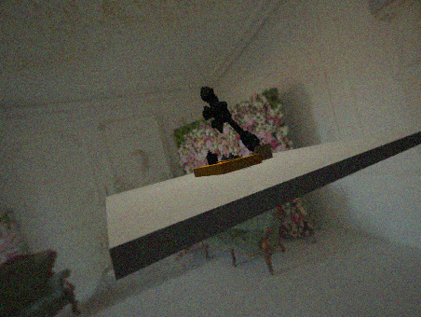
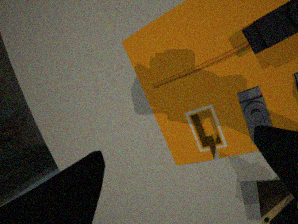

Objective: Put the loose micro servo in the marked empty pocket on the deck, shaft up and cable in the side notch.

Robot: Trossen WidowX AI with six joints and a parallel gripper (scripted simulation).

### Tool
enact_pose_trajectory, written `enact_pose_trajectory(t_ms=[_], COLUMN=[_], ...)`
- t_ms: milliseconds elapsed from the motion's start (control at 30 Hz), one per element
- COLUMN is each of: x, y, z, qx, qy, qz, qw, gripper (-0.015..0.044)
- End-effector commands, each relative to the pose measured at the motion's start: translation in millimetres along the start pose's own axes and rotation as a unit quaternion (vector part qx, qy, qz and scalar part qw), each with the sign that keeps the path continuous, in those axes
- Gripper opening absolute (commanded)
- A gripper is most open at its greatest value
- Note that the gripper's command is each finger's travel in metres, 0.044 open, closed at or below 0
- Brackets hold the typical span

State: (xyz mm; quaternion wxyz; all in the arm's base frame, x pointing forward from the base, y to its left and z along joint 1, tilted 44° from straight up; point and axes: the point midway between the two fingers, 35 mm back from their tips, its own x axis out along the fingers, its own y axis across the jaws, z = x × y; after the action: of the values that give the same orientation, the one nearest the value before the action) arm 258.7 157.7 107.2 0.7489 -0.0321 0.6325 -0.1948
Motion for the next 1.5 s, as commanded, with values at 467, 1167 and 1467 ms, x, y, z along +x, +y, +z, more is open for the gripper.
enact_pose_trajectory(t_ms=[467, 1167, 1467], x=[24.7, 47.7, 58.9], y=[-39.7, -84.9, -90.2], z=[37.5, 67.2, 66.9], qx=[0.290, 0.535, 0.535], qy=[-0.027, -0.098, -0.098], qz=[-0.106, -0.194, -0.194], qw=[0.951, 0.816, 0.816], gripper=[0.0440, 0.0440, 0.0440])
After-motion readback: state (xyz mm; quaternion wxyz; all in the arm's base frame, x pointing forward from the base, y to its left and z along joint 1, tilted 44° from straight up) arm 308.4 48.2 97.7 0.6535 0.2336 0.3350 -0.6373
